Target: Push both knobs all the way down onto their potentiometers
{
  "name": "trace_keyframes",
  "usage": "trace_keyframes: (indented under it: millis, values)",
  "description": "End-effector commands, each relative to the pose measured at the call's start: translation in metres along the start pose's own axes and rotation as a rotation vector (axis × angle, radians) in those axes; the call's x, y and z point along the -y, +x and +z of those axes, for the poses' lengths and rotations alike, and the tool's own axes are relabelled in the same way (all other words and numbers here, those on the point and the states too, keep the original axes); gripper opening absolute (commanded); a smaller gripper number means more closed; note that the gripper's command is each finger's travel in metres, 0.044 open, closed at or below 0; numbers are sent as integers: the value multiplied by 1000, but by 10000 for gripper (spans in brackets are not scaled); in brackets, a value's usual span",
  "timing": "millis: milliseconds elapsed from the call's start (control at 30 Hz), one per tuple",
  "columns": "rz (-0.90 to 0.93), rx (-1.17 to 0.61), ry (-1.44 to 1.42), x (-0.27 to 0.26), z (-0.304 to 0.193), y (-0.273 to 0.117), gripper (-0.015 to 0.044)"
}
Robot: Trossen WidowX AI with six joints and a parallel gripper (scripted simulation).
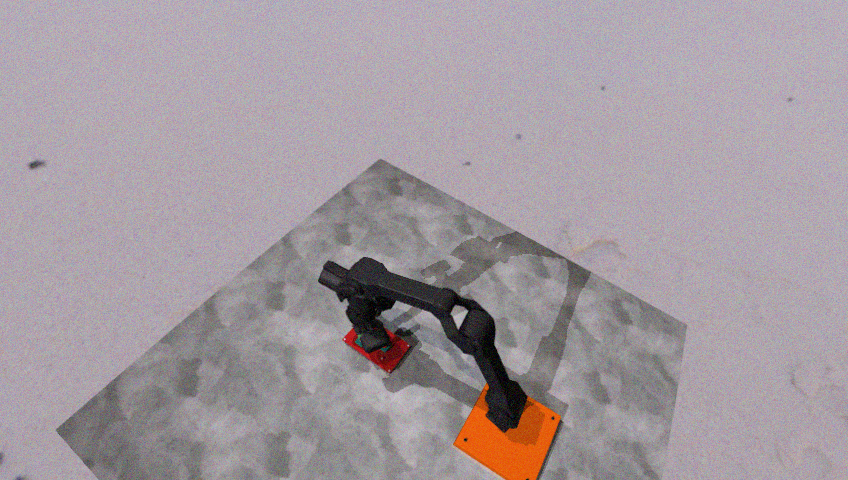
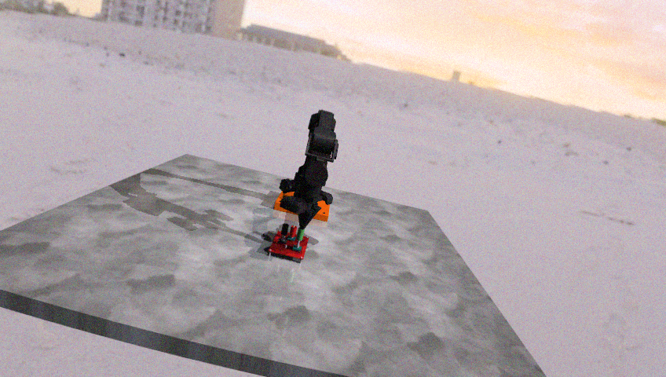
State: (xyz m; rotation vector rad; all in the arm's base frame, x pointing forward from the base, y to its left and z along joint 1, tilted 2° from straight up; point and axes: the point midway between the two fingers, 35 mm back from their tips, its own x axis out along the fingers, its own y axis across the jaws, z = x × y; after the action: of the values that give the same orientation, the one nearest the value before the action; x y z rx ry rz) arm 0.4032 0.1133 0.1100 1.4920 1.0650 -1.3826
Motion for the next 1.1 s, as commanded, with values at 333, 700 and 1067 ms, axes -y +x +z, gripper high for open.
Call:
trace_keyframes:
  millis: [333, 700, 1067]
  values:
    - [-2, 6, 5, 1, 1, 0, 0]
    - [-2, 6, 5, 1, 1, 4, 0]
    - [-2, 6, 5, 1, 1, 6, 0]
